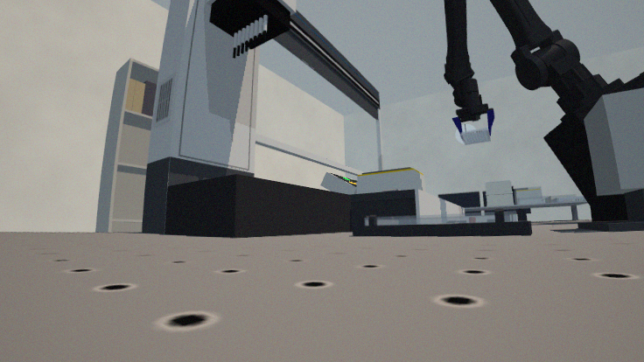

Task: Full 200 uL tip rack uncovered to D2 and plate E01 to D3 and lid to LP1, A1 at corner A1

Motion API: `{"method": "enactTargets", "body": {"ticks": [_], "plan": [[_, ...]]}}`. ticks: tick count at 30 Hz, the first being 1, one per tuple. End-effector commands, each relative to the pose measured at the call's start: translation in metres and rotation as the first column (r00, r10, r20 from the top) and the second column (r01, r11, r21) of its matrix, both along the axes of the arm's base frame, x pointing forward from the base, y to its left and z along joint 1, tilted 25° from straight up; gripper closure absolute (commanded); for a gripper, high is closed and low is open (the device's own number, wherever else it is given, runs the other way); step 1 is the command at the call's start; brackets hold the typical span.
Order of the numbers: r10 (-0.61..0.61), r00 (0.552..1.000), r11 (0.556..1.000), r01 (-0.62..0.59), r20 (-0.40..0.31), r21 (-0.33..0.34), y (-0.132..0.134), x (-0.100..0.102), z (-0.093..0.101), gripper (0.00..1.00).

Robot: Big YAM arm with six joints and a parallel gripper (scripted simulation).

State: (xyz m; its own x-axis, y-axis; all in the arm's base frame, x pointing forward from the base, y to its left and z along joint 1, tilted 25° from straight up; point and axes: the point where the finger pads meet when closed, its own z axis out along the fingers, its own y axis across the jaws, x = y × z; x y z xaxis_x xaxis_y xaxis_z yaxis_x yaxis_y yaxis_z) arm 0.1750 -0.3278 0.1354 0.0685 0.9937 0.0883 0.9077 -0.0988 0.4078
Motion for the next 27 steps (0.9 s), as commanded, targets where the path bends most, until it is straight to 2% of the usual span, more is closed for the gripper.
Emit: {"method": "enactTargets", "body": {"ticks": [1, 3, 5, 12, 20, 22, 27], "plan": [[0.005, 1.000, 0.999, -0.004, 0.015, -0.047, -0.0066, -0.0078, 0.0080, 1.00], [0.059, 0.998, 0.995, -0.058, 0.018, -0.078, -0.0086, -0.0004, 0.0135, 1.00], [0.059, 0.998, 0.995, -0.058, 0.018, -0.078, -0.0086, -0.0004, 0.0135, 1.00], [0.186, 0.982, 0.974, -0.183, 0.011, -0.137, -0.0096, 0.0000, 0.0134, 1.00], [0.326, 0.945, 0.925, -0.320, -0.005, -0.203, -0.0096, 0.0001, 0.0134, 1.00], [0.326, 0.945, 0.925, -0.320, -0.005, -0.203, -0.0096, 0.0001, 0.0134, 1.00], [0.409, 0.912, 0.883, -0.401, -0.020, -0.242, -0.0096, 0.0001, 0.0134, 1.00]]}}
